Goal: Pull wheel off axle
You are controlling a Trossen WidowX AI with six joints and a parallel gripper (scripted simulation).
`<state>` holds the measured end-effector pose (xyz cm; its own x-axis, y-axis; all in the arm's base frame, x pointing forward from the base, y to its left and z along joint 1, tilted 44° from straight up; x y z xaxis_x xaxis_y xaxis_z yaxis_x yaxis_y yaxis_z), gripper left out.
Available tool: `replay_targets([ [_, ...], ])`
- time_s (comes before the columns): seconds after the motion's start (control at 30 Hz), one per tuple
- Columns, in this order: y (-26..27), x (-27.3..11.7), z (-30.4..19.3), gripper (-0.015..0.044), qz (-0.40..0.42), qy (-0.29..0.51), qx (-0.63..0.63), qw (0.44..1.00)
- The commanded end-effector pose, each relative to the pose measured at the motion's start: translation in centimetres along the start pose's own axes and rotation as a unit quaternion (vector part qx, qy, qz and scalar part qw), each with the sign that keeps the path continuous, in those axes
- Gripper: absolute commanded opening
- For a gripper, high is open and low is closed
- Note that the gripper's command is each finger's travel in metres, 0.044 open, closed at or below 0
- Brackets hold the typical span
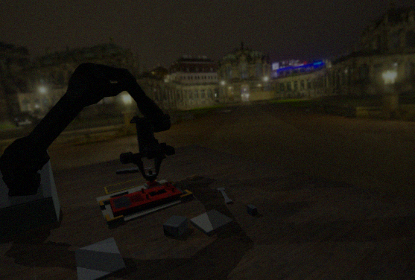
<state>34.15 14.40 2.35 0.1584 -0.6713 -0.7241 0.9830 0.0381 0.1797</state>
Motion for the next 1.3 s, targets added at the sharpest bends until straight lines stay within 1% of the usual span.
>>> replay_targets([
  [0.0, 0.0, 0.0, 0.0, 0.0181, -0.001, 0.000, 0.001, 1.000],
  [0.1, 0.0, 0.0, 0.0, 0.0161, -0.001, 0.000, 0.001, 1.000],
  [0.3, 0.0, -0.1, 0.0, 0.0004, -0.001, 0.000, 0.001, 1.000],
  [1.27, 0.0, -1.0, 0.0, 0.0000, 0.000, 0.000, 0.000, 1.000],
])
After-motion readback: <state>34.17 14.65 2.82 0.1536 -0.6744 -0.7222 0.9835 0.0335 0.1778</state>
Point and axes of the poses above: the point midway between the two fingers, 35 mm back from their tips, its own x axis out along the fingers, its own y axis across the jaws, z = x × y, the point moved 10 cm from there along -x, back along the fingers, and after that the axes turned 12 degrees about x, right-handed, at the moved point
